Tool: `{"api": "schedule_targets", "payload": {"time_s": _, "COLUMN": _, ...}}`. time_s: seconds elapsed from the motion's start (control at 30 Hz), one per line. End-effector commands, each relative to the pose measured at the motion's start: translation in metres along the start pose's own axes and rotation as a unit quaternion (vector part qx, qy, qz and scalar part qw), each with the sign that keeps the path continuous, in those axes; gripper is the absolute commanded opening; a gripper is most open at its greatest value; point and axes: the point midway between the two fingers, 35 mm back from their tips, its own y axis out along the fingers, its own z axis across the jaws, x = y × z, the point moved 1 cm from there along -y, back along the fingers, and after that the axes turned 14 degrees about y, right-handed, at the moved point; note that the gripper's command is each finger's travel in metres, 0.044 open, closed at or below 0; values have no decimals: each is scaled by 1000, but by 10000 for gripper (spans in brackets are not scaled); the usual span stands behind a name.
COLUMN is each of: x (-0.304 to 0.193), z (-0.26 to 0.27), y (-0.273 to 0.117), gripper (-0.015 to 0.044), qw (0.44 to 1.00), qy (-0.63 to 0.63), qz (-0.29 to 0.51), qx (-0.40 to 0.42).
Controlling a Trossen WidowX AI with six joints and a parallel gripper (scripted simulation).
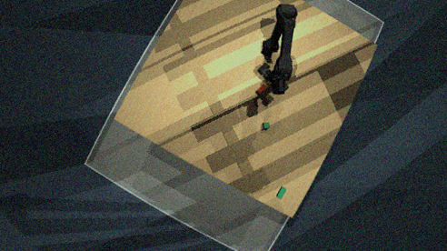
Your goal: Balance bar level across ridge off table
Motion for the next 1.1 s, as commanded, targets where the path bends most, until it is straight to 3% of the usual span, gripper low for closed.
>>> {"api": "schedule_targets", "payload": {"time_s": 0.0, "x": 0, "z": 0, "y": 0, "gripper": 168, "qw": 1000, "qy": 0, "qz": 0, "qx": 0}}
{"api": "schedule_targets", "payload": {"time_s": 1.07, "x": 0, "z": 0, "y": 0, "gripper": 185, "qw": 1000, "qy": 0, "qz": 0, "qx": 0}}
